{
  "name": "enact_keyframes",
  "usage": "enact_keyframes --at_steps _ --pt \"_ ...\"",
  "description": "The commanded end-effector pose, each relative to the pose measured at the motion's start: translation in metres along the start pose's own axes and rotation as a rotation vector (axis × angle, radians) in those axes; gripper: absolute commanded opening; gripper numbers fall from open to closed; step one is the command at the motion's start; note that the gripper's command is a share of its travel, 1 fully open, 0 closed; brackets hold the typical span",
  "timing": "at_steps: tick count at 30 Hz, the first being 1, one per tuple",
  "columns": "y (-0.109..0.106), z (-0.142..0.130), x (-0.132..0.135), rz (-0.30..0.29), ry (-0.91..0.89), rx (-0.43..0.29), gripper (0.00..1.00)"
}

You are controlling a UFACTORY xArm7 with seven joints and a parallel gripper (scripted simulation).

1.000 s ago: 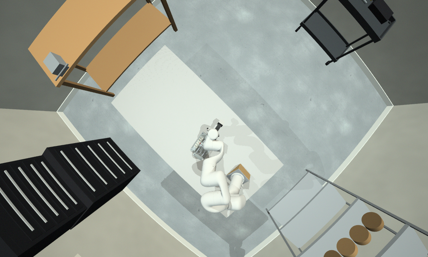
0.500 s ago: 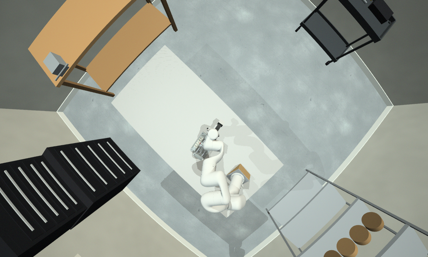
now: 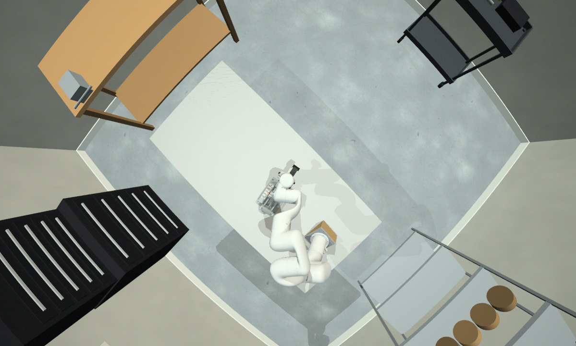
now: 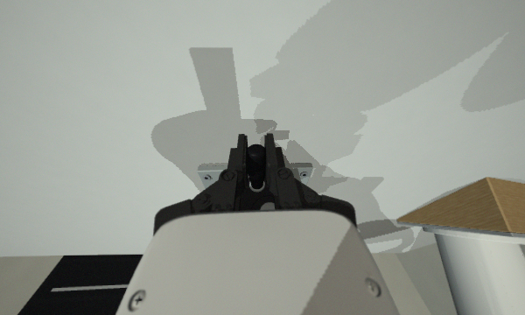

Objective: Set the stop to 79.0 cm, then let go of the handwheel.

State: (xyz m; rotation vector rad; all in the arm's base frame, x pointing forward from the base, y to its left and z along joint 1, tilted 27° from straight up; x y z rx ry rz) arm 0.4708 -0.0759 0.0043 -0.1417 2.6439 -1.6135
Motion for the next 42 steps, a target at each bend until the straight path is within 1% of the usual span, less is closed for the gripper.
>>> enact_keyframes --at_steps 1,25,42 --pt "-0.003 0.000 -0.003 0.006 -0.001 0.003 0.06" --pt "-0.008 -0.002 -0.010 0.006 -0.001 0.003 0.06" --pt "-0.019 -0.004 -0.018 0.006 -0.001 0.003 0.06"
Point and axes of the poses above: the point where the finger pads meet when closed, its own y axis out along the fingers, its own x axis across the jaws, z = x × y, the point moved 6 cm from there along -y, back along the fingers, and after that the axes turned 15 degrees about y, right-handed, at the moved point
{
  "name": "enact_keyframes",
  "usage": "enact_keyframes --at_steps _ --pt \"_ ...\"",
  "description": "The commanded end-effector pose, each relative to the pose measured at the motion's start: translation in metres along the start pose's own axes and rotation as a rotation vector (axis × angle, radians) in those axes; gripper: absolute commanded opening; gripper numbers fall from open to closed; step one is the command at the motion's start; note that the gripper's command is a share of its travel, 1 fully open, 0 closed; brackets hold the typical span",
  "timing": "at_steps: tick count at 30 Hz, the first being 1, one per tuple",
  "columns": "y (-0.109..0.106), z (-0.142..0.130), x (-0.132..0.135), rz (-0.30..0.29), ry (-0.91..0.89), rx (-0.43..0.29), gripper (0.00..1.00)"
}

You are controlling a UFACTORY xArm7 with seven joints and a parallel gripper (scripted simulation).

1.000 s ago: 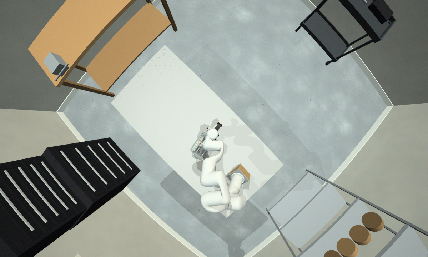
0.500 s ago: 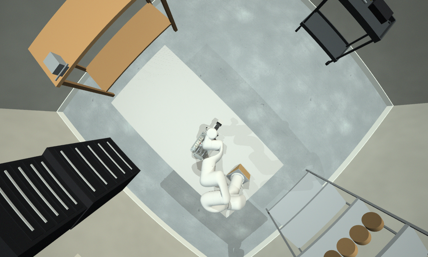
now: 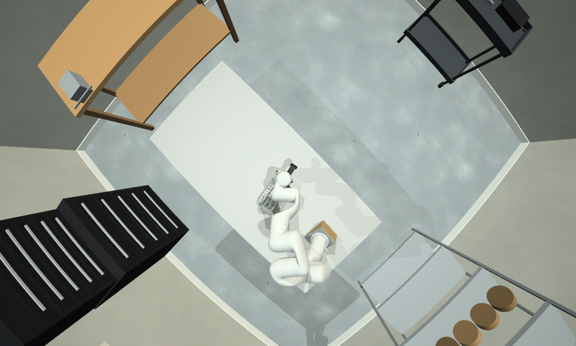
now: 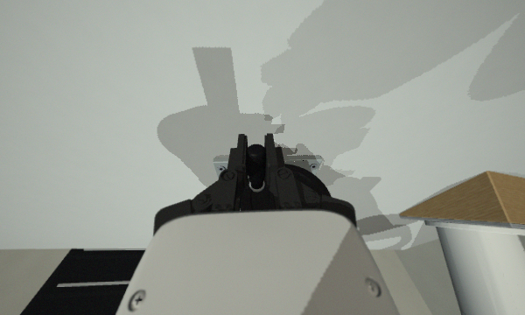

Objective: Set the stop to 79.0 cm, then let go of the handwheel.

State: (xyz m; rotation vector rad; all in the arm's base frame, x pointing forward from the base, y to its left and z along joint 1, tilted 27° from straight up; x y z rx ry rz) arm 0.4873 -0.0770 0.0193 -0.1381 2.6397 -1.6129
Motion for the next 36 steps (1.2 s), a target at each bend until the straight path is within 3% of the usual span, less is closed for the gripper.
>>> enact_keyframes --at_steps 1,36 --pt "-0.005 0.001 -0.002 0.002 0.002 0.002 0.06" --pt "-0.045 0.004 0.012 0.002 0.002 0.002 0.06"
Point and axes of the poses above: the point where the finger pads meet when closed, its own y axis out along the fingers, its own x axis across the jaws, z = x × y, the point moved 6 cm from there along -y, back along the fingers, and after that the axes turned 15 degrees about y, right-handed, at the moved point
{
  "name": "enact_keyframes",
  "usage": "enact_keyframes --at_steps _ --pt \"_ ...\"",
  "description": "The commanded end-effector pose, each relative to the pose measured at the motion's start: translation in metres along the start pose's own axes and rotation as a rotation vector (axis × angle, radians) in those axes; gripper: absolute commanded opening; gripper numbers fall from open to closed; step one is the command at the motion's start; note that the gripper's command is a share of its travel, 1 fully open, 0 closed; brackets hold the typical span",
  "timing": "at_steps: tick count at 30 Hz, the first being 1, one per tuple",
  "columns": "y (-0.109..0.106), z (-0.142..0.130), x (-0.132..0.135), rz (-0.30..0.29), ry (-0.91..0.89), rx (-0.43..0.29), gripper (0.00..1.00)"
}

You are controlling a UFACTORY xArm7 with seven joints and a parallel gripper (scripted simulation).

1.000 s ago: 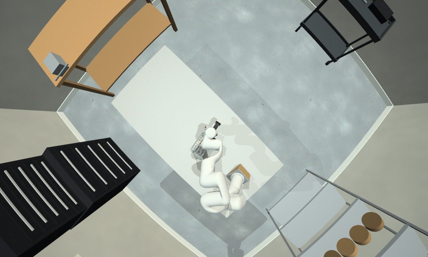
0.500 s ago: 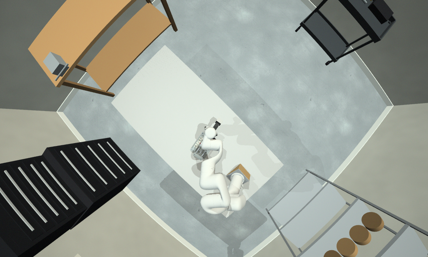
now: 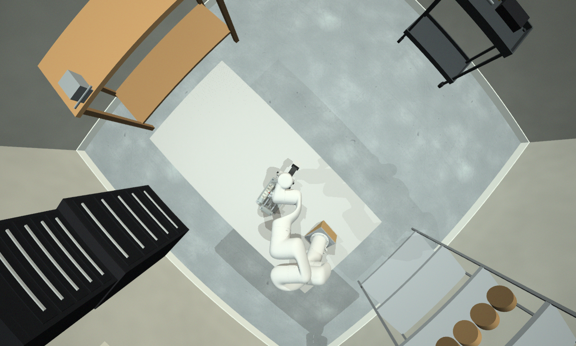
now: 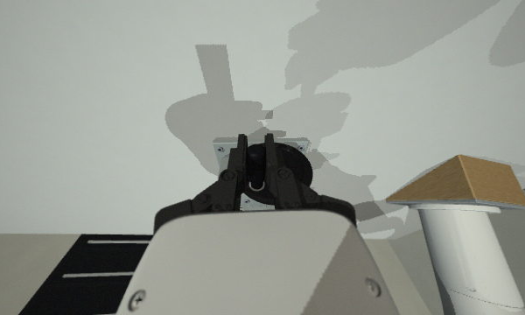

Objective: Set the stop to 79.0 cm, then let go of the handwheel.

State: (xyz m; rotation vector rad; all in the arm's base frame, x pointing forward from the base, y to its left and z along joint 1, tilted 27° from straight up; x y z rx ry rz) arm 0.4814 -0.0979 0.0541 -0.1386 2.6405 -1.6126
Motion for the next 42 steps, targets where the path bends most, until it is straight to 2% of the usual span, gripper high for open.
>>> enact_keyframes --at_steps 1,21,30,42 --pt "-0.005 0.003 0.005 0.003 0.001 0.002 0.06" --pt "-0.004 0.010 0.034 0.003 0.001 0.002 0.06" --pt "0.010 0.014 0.046 0.003 0.001 0.002 0.06" --pt "0.034 0.014 0.047 0.003 0.001 0.002 0.06"
Point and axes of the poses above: the point where the finger pads meet when closed, its own y axis out along the fingers, its own x axis across the jaws, z = x × y, the point moved 6 cm from there along -y, back along the fingers, and after that the axes turned 15 degrees about y, right-handed, at the moved point
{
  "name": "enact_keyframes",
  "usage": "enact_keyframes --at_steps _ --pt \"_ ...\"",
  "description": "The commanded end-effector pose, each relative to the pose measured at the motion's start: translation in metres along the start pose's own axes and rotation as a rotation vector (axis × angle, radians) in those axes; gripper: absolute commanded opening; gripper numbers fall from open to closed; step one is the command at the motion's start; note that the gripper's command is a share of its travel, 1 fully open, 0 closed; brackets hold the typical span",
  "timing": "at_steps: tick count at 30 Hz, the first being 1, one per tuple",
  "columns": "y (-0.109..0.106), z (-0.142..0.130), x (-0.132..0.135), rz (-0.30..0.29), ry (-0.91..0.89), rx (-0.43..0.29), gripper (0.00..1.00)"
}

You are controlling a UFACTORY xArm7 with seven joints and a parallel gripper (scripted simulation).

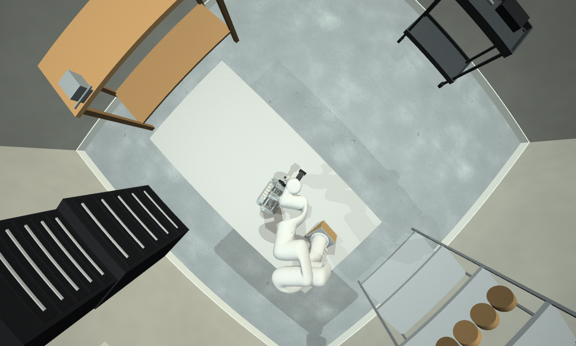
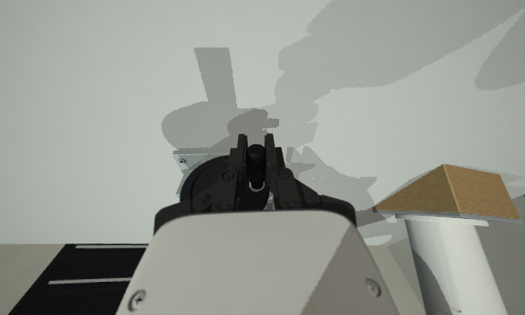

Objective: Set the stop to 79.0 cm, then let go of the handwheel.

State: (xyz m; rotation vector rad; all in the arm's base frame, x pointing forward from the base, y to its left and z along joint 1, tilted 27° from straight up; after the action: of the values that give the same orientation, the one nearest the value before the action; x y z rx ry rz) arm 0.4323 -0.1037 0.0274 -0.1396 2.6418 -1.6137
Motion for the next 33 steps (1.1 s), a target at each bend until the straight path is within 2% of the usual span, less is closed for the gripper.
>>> enact_keyframes --at_steps 1,18,33 --pt "0.012 0.000 -0.003 0.004 0.000 0.002 0.06" --pt "0.031 -0.006 -0.027 0.004 0.000 0.002 0.06" --pt "0.022 -0.013 -0.052 0.004 0.000 0.002 0.06"
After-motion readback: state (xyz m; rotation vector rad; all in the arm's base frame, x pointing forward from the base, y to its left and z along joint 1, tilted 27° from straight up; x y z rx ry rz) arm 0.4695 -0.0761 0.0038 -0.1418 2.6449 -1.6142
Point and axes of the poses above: the point where the finger pads meet when closed, its own y axis out along the fingers, its own x axis across the jaws, z = x × y, the point moved 6 cm from there along -y, back along the fingers, and after that the axes turned 15 degrees about y, right-handed, at the moved point
